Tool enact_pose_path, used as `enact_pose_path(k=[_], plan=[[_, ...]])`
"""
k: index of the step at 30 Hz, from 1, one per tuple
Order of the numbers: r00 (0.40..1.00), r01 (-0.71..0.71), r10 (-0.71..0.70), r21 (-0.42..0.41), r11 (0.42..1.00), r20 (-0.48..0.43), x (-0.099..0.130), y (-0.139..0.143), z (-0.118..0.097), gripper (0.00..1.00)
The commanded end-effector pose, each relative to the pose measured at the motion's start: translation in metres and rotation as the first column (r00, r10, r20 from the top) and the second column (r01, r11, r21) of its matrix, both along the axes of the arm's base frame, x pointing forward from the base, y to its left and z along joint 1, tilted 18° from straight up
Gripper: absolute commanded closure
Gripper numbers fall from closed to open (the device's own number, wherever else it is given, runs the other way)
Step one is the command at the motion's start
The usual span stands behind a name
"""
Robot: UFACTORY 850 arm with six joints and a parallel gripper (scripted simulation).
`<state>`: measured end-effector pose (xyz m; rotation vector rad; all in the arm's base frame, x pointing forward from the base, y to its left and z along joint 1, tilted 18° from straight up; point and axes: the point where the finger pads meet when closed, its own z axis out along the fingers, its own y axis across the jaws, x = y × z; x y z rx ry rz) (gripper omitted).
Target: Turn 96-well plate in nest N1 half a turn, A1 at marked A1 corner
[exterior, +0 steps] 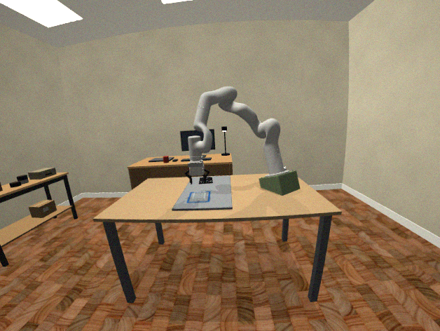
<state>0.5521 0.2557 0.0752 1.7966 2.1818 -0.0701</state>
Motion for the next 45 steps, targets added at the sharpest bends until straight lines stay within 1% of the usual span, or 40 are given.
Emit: enact_pose_path(k=[1, 14, 18, 22, 24, 27, 31, 35, 39, 41, 45], plan=[[1.000, 0.000, 0.000, 0.001, 1.000, 0.001, 0.0005, 0.0006, 0.0011, 0.00], [1.000, 0.000, 0.000, 0.001, 1.000, 0.001, 0.0005, 0.0006, 0.0010, 0.00], [0.992, -0.127, 0.126, -0.025, 0.992, -0.031, 0.0004, 0.0006, 0.0010, 0.00], [0.966, -0.252, 0.249, -0.046, 0.967, -0.067, 0.0005, 0.0006, 0.0011, 0.00], [0.966, -0.252, 0.249, -0.046, 0.967, -0.067, 0.0005, 0.0006, 0.0011, 0.00], [0.936, -0.344, 0.338, -0.059, 0.937, -0.095, 0.0005, 0.0006, 0.0011, 0.00], [0.883, -0.461, 0.450, -0.072, 0.884, -0.135, 0.0005, 0.0006, 0.0011, 0.00], [0.815, -0.572, 0.553, -0.080, 0.817, -0.175, 0.0005, 0.0006, 0.0011, 0.00], [0.732, -0.673, 0.646, -0.082, 0.735, -0.216, 0.0005, 0.0006, 0.0011, 0.00], [0.732, -0.673, 0.646, -0.082, 0.735, -0.216, 0.0005, 0.0006, 0.0011, 0.00], [0.638, -0.762, 0.726, -0.079, 0.642, -0.256, 0.0005, 0.0006, 0.0011, 0.00]])
